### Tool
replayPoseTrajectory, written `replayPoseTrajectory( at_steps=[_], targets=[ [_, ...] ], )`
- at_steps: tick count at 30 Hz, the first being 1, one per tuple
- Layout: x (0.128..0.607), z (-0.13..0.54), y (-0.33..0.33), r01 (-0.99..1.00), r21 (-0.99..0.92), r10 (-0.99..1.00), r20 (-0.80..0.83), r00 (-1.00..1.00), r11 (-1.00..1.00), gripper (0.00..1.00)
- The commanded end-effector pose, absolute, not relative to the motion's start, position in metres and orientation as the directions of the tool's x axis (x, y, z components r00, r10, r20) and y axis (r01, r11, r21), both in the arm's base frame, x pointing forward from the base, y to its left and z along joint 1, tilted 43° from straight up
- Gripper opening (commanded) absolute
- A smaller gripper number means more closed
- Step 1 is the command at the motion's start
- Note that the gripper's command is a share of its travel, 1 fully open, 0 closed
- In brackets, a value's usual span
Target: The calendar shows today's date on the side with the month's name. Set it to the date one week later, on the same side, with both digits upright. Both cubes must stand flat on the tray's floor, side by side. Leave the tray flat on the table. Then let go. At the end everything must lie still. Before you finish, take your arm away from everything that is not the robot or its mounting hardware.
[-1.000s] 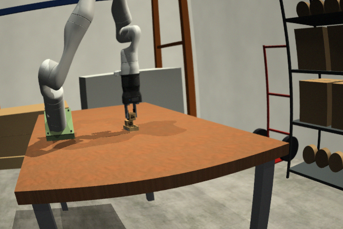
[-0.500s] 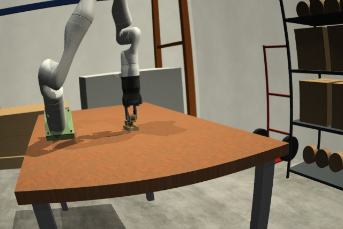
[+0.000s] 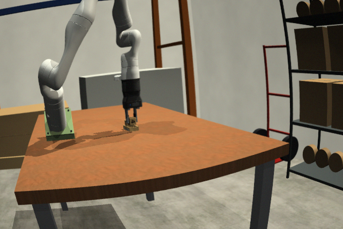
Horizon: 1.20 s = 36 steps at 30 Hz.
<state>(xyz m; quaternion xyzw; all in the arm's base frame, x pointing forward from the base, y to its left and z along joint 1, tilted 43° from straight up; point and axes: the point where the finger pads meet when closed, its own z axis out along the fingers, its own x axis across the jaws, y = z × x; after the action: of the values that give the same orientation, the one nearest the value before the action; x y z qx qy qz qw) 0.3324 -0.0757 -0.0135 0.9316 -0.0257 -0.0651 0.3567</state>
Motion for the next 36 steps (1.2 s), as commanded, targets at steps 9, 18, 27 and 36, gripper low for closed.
replayPoseTrajectory(
  at_steps=[9, 18, 27, 36],
  targets=[
    [0.3319, -0.0157, -0.0776, -0.001, 0.668, -0.094, -0.104, 0.99, -0.744, 0.57],
    [0.3319, -0.0158, -0.0776, -0.001, 0.668, -0.094, -0.104, 0.99, -0.744, 0.57],
    [0.3319, -0.0158, -0.0776, -0.001, 0.668, -0.094, -0.104, 0.99, -0.744, 0.57],
    [0.3319, -0.0159, -0.0778, -0.001, 0.668, -0.094, -0.104, 0.99, -0.744, 0.57]
  ],
)
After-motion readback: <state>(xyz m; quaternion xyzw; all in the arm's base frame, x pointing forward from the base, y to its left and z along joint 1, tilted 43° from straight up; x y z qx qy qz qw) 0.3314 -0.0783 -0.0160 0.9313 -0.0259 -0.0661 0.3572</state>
